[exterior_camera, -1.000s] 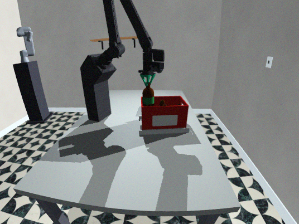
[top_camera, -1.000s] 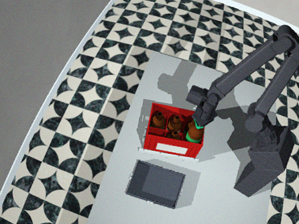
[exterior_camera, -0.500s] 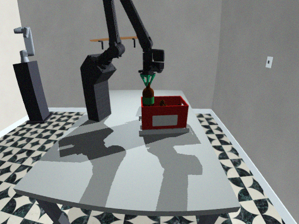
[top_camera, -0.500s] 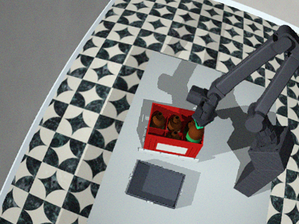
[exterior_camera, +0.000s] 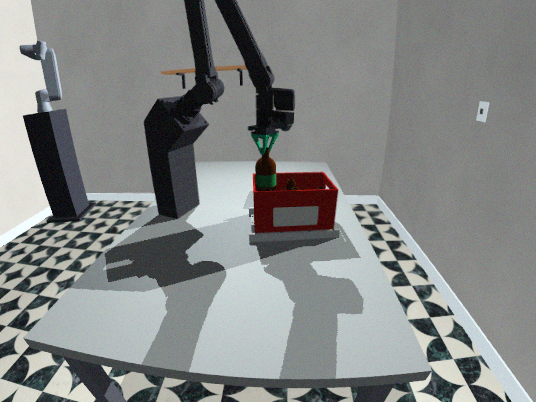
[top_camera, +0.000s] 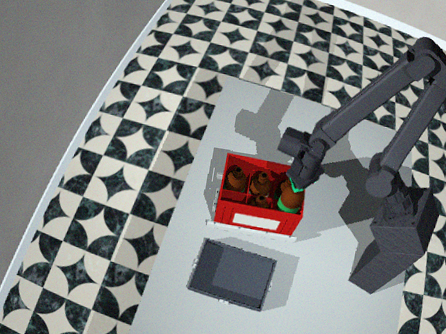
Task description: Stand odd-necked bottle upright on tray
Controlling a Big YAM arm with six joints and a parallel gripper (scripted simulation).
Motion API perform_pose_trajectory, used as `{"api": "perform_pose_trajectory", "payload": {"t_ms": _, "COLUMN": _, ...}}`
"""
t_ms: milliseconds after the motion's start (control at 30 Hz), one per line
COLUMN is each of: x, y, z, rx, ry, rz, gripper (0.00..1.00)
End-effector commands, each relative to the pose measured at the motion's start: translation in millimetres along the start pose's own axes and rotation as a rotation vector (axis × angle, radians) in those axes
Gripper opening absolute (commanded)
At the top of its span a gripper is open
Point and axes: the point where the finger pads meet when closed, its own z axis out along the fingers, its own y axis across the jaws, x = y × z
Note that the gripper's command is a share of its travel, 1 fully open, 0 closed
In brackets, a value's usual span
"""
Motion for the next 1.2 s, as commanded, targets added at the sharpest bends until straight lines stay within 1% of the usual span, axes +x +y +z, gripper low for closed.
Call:
{"api": "perform_pose_trajectory", "payload": {"t_ms": 0, "x": -14.9, "y": 9.7, "z": -9.4, "rx": -0.02, "ry": -0.029, "rz": 0.009, "gripper": 0.0}}
{"api": "perform_pose_trajectory", "payload": {"t_ms": 467, "x": -13.8, "y": 9.6, "z": -10.2, "rx": -0.02, "ry": -0.027, "rz": 0.009, "gripper": 0.0}}
{"api": "perform_pose_trajectory", "payload": {"t_ms": 633, "x": -16.1, "y": 10.9, "z": -13.2, "rx": -0.022, "ry": -0.031, "rz": 0.01, "gripper": 0.0}}
{"api": "perform_pose_trajectory", "payload": {"t_ms": 800, "x": -12.8, "y": 8.5, "z": -14.0, "rx": -0.018, "ry": -0.025, "rz": 0.008, "gripper": 0.0}}
{"api": "perform_pose_trajectory", "payload": {"t_ms": 900, "x": -17.3, "y": 11.4, "z": -18.3, "rx": -0.023, "ry": -0.033, "rz": 0.011, "gripper": 0.0}}
{"api": "perform_pose_trajectory", "payload": {"t_ms": 1167, "x": -17.7, "y": 11.4, "z": -27.4, "rx": -0.024, "ry": -0.033, "rz": 0.011, "gripper": 0.0}}
